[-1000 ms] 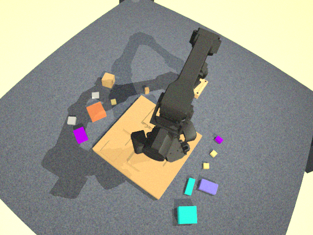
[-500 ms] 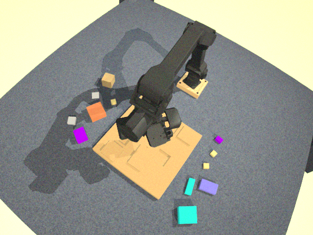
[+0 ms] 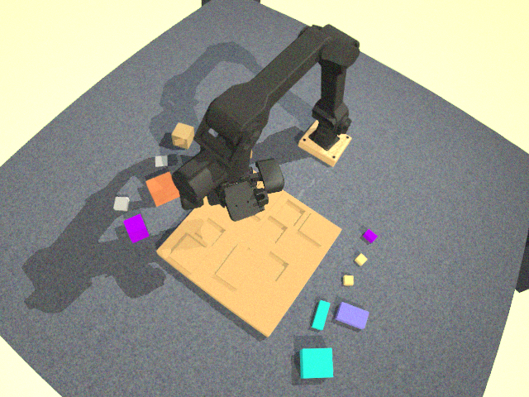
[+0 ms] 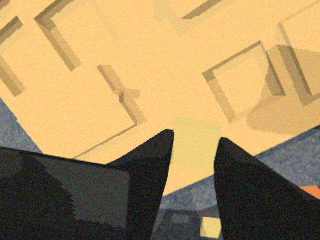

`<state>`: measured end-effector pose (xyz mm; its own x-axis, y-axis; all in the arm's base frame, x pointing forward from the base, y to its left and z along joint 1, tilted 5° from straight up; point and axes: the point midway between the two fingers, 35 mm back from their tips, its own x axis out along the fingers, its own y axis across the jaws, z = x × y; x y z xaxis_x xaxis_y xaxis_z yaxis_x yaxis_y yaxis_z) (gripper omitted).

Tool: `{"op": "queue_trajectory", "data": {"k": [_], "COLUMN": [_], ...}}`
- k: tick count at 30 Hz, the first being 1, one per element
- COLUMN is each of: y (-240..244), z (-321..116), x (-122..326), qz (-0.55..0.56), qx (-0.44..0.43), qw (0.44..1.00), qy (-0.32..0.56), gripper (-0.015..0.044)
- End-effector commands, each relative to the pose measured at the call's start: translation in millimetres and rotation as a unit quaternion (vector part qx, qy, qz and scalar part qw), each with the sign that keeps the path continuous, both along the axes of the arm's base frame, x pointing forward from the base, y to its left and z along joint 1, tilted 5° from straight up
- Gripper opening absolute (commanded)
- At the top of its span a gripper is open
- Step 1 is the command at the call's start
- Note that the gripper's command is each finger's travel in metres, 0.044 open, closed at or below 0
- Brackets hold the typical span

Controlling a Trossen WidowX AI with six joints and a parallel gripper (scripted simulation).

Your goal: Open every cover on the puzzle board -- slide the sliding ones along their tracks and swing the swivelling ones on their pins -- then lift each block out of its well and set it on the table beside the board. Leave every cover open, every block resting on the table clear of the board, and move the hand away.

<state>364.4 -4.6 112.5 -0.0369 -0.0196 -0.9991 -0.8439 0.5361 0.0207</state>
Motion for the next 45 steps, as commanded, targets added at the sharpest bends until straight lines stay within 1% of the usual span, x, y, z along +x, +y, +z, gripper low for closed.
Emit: {"op": "queue_trajectory", "data": {"k": [1,22,45], "y": [-17,-94,-162], "z": [0,3,4], "x": [-6,-39,-94], "qz": [0.002,0.002,0.001], "qx": [-0.002,-0.006,-0.01], "qw": [1.0,1.0,1.0], "qy": [0.001,0.002,0.007], "gripper": [0.008,0.008,0.008]}}
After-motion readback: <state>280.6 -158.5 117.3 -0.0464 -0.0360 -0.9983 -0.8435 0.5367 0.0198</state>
